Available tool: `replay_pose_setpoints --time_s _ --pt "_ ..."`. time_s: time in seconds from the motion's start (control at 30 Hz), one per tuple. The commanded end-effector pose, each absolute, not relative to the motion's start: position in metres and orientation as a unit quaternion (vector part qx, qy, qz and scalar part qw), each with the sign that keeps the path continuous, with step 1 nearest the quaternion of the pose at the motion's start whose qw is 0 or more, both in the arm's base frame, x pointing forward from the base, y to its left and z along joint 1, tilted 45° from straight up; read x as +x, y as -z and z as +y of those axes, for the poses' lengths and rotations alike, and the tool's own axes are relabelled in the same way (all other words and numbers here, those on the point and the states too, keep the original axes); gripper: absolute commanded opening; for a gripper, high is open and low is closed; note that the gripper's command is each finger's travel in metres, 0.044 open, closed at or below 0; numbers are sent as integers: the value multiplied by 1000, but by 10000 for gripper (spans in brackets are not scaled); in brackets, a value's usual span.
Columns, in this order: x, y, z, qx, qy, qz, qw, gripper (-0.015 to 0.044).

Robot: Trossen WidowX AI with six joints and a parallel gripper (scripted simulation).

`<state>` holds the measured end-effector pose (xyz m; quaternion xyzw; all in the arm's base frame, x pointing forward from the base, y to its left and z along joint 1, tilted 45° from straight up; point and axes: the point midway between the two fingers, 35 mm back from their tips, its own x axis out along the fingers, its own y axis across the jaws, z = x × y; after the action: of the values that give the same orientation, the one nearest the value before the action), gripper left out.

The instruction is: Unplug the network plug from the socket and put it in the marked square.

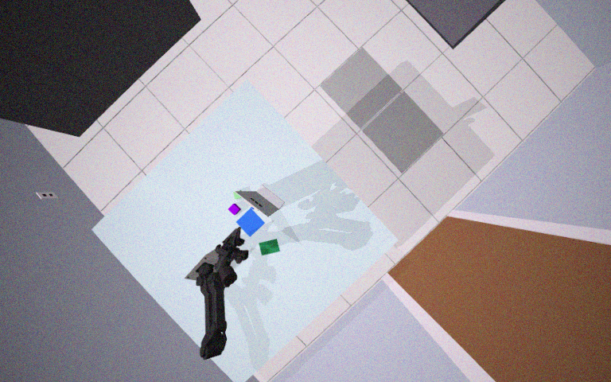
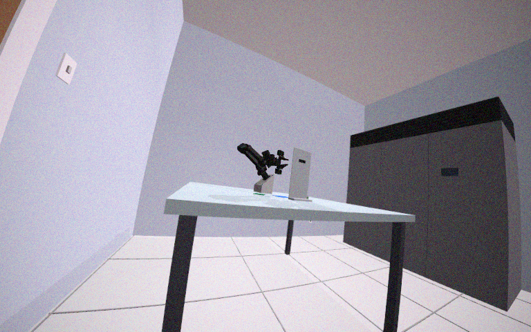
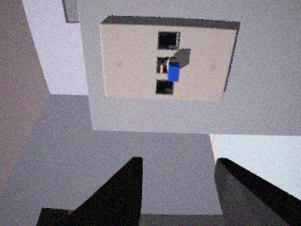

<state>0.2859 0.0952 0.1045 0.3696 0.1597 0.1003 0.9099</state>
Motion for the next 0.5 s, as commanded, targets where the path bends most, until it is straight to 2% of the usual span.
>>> replay_pose_setpoints --time_s 0.0,0.47 --pt "288 -100 96 375 -97 166 907 156" --pt "332 -99 102 375 -98 165 907 156"
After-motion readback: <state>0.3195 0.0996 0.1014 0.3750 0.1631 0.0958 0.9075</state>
